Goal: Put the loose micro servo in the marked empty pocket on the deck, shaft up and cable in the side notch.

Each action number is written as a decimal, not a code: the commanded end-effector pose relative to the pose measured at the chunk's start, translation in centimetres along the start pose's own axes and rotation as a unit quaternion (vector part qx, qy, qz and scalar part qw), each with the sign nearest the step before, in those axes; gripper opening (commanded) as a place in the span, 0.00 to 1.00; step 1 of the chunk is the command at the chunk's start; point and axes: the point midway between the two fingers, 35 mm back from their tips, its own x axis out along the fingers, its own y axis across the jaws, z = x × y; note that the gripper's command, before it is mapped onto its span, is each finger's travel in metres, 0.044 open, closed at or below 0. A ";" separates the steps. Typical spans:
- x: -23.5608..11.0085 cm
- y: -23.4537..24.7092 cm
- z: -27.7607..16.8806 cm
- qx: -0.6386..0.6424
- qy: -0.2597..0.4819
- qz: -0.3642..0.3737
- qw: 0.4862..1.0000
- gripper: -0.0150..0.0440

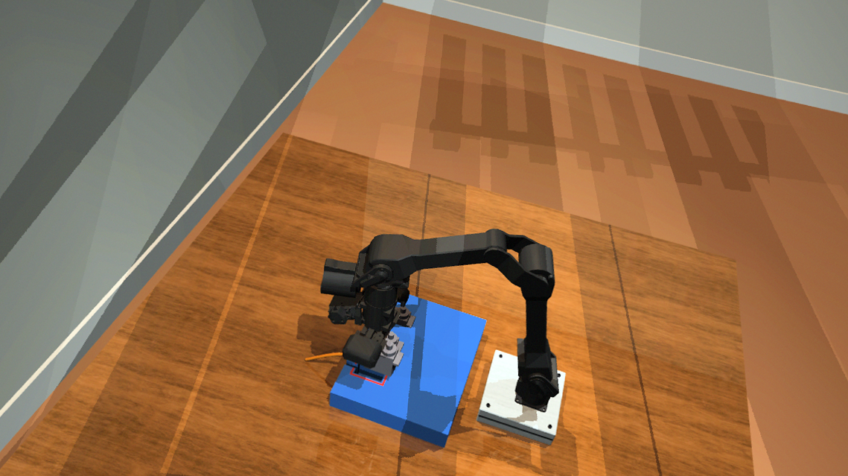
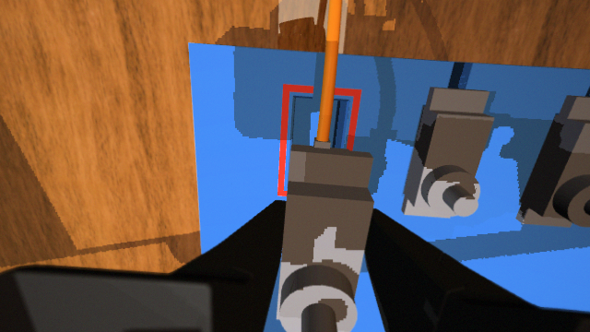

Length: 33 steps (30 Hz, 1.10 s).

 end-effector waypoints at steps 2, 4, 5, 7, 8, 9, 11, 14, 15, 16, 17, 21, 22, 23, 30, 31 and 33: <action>-0.1 0.0 1.5 -0.007 -0.001 0.001 1.000 0.25; -0.1 0.0 1.7 -0.008 -0.001 0.001 1.000 0.25; -0.1 0.0 1.7 -0.008 -0.001 0.001 1.000 0.25; 0.0 0.0 1.8 -0.008 -0.001 0.001 1.000 0.25; 0.1 0.0 1.8 -0.008 -0.001 0.001 1.000 0.25; 0.2 0.0 1.8 -0.008 -0.001 0.001 1.000 0.25; 0.5 0.0 1.8 -0.008 -0.001 0.001 1.000 0.25; 1.0 0.0 1.8 -0.008 -0.001 0.001 1.000 0.25; 1.2 0.0 1.8 -0.008 -0.001 0.001 1.000 0.25; 1.3 0.0 1.8 -0.008 -0.001 0.001 1.000 0.25; 1.5 0.0 1.8 -0.008 -0.001 0.001 1.000 0.25; 1.9 0.0 1.9 -0.008 -0.001 0.001 1.000 0.25; 1.9 0.0 1.9 -0.008 -0.001 0.001 1.000 0.25; 1.9 0.0 1.9 -0.008 -0.001 0.001 1.000 0.25; 2.0 0.0 1.9 -0.008 -0.001 0.001 1.000 0.25; 2.0 0.0 1.9 -0.008 -0.001 0.001 1.000 0.25; 2.2 0.0 1.9 -0.008 -0.001 0.001 1.000 0.25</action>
